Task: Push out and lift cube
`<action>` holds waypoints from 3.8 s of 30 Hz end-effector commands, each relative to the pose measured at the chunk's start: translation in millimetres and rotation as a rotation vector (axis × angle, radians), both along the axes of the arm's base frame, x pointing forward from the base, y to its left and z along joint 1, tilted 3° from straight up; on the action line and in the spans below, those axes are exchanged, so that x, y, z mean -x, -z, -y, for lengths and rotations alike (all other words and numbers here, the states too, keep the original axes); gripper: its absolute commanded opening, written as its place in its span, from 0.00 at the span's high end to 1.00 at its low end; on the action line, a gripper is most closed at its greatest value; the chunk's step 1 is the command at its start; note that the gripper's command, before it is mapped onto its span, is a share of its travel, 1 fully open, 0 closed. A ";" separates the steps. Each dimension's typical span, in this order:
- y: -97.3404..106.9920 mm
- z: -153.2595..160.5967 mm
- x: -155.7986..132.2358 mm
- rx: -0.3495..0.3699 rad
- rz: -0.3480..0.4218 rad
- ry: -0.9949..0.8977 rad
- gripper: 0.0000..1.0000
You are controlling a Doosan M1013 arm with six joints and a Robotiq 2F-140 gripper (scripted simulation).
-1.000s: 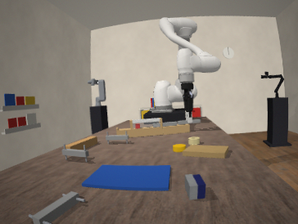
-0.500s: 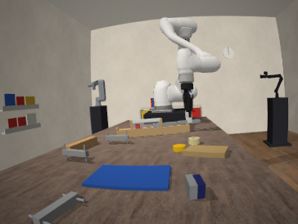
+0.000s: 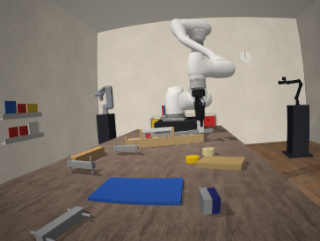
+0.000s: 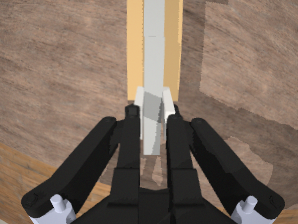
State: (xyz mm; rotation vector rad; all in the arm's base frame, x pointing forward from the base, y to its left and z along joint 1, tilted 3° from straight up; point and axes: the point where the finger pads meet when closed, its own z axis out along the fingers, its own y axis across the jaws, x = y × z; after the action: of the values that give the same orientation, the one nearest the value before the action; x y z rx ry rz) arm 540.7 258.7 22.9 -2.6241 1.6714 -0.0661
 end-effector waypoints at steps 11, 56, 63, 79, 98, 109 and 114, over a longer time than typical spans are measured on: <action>-0.6 22.2 -10.3 0.000 0.000 0.000 1.00; -2.6 115.9 -53.9 0.000 0.000 0.000 1.00; -2.7 119.6 -55.7 0.000 0.000 0.000 1.00; -2.7 121.7 -56.6 0.000 0.000 0.000 1.00; -2.7 121.7 -56.6 0.000 0.000 0.000 1.00; -2.7 121.7 -56.6 0.000 0.000 0.000 0.77; -2.7 121.7 -56.6 0.000 0.000 0.000 0.77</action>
State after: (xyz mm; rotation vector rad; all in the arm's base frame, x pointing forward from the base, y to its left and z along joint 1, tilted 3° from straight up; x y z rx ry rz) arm 597.3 137.0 25.5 -2.6242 1.6713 -0.0659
